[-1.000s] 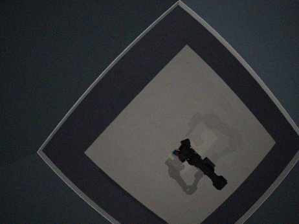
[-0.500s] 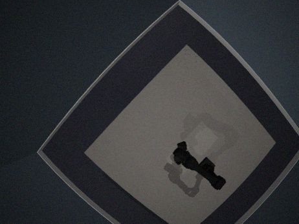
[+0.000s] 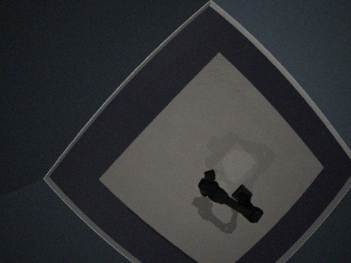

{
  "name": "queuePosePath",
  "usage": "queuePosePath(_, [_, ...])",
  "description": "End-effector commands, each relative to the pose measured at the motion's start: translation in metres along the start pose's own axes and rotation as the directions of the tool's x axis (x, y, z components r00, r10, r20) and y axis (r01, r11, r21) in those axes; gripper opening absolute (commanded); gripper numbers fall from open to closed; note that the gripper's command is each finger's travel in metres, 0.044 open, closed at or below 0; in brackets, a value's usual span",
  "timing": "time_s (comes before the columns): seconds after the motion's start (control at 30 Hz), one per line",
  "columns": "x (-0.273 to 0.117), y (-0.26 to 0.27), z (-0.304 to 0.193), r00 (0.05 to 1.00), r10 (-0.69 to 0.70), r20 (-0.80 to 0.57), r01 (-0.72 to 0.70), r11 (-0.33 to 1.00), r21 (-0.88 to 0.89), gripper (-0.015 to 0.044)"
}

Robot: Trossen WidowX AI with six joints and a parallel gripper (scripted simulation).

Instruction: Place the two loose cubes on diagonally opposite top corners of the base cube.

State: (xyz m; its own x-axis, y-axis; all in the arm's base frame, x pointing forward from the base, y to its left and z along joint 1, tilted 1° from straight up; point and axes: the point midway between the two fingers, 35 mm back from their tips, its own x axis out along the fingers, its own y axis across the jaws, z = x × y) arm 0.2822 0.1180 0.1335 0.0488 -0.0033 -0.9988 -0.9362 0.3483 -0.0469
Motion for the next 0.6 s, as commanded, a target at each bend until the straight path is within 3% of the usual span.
queuePosePath(0.0, [0.001, 0.004, 0.01, 1.0, 0.004, 0.006, -0.005, 1.0, 0.017, 0.0105])
queuePosePath(0.57, [0.009, 0.018, 0.031, 1.0, 0.01, 0.01, -0.01, 0.999, 0.05, 0.0105])
